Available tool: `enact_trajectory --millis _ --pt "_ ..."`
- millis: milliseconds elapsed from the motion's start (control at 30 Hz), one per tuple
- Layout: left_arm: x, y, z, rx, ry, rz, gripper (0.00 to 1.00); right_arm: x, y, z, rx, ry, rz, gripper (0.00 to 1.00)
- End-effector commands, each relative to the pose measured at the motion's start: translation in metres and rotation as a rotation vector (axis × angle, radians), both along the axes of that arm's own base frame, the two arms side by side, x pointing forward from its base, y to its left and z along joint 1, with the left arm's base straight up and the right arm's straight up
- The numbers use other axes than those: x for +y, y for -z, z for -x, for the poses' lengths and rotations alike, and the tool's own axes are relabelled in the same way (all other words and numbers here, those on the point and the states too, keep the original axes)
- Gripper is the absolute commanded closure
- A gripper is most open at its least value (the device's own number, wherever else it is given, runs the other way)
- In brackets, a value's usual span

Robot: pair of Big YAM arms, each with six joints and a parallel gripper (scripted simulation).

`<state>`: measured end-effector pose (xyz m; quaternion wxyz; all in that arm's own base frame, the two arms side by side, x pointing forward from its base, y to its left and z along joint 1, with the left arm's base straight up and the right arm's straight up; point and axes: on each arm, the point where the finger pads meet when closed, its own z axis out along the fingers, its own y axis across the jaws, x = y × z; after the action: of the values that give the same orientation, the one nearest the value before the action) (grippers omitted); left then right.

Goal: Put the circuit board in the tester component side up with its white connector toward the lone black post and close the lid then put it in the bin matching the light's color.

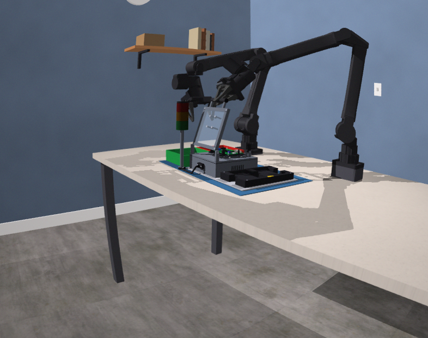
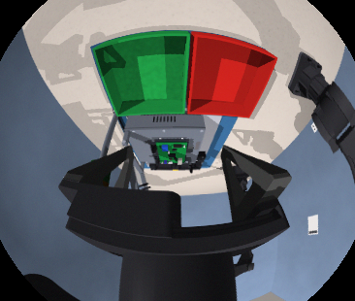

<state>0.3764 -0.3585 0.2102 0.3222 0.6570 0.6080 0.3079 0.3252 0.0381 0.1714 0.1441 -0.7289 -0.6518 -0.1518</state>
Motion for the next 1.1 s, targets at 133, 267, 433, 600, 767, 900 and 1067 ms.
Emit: enact_trajectory --millis 133,267,433,600,767,900,1067 --pt "0.002 -0.014 0.016 -0.109 0.021 0.029 0.91 -0.002 -0.011 -0.011 -0.021 0.016 0.001 0.00" --pt "0.003 -0.009 0.027 -0.174 0.019 0.036 0.91 -0.002 -0.011 -0.011 -0.021 0.016 0.001 0.00" --pt "0.005 -0.002 0.039 -0.257 0.017 0.043 0.91 -0.002 -0.011 -0.011 -0.021 0.016 0.001 0.00" --pt "0.005 0.015 0.051 -0.329 0.018 0.031 0.91 -0.002 -0.011 -0.011 -0.021 0.016 0.001 0.00" --pt "0.005 0.024 0.056 -0.363 0.020 0.025 0.91 -0.002 -0.011 -0.011 -0.021 0.016 0.001 0.00" --pt "0.006 0.036 0.065 -0.426 0.021 0.021 0.91 -0.002 -0.011 -0.011 -0.021 0.016 0.001 0.00" --pt "0.003 0.019 0.063 -0.480 -0.001 0.066 0.91 -0.002 -0.011 -0.011 -0.021 0.016 0.001 0.00"
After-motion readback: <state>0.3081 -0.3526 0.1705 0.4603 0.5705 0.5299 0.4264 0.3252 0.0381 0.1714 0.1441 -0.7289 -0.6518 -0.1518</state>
